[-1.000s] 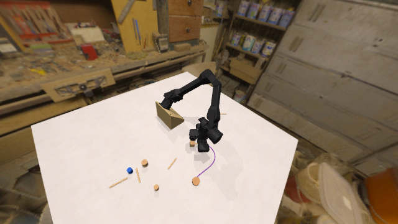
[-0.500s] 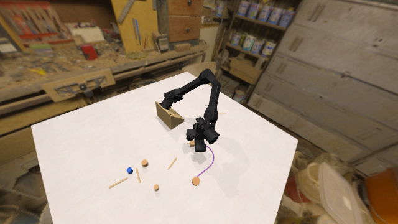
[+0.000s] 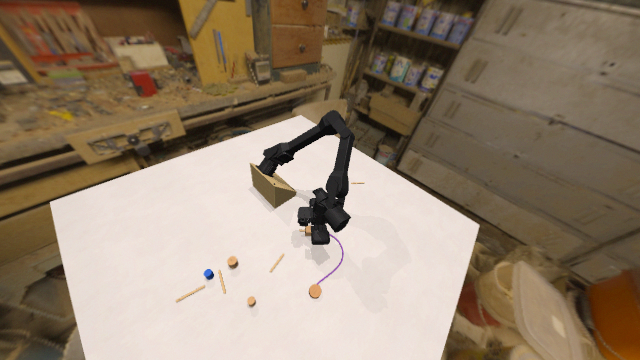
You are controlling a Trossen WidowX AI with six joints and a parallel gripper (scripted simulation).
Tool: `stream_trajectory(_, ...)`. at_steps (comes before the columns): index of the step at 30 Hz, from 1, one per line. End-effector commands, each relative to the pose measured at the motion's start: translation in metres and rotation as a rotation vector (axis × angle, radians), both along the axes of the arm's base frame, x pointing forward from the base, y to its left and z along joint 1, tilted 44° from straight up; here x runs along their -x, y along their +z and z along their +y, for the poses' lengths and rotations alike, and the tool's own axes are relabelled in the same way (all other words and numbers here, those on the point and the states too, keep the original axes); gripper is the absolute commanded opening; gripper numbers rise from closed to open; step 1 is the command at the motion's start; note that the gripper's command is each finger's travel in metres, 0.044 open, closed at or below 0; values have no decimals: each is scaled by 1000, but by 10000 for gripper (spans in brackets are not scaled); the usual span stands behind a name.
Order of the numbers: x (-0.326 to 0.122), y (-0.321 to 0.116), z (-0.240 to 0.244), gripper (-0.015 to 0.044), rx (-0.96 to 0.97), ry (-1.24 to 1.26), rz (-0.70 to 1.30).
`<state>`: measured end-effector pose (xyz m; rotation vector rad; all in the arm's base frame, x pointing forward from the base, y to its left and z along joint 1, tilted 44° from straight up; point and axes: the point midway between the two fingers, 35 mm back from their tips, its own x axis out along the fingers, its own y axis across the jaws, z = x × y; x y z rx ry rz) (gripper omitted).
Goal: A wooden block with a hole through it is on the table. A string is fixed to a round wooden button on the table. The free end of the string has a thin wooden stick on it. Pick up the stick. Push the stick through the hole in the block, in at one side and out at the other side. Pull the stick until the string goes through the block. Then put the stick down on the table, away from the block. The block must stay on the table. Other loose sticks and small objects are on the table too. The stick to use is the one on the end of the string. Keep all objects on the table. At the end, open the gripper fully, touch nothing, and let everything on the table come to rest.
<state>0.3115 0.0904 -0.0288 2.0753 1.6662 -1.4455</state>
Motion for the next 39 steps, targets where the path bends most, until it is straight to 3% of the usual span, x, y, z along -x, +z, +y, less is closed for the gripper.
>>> stream_trajectory(1,-2,7,-7,124,2,0,-2)
stream_trajectory(6,-5,55,-54,124,4,0,-1)
stream_trajectory(17,-4,52,-54,124,-4,36,-38)
stream_trajectory(32,9,39,-71,124,-77,1025,-998)
stream_trajectory(39,14,36,-75,124,-97,1277,-1241)
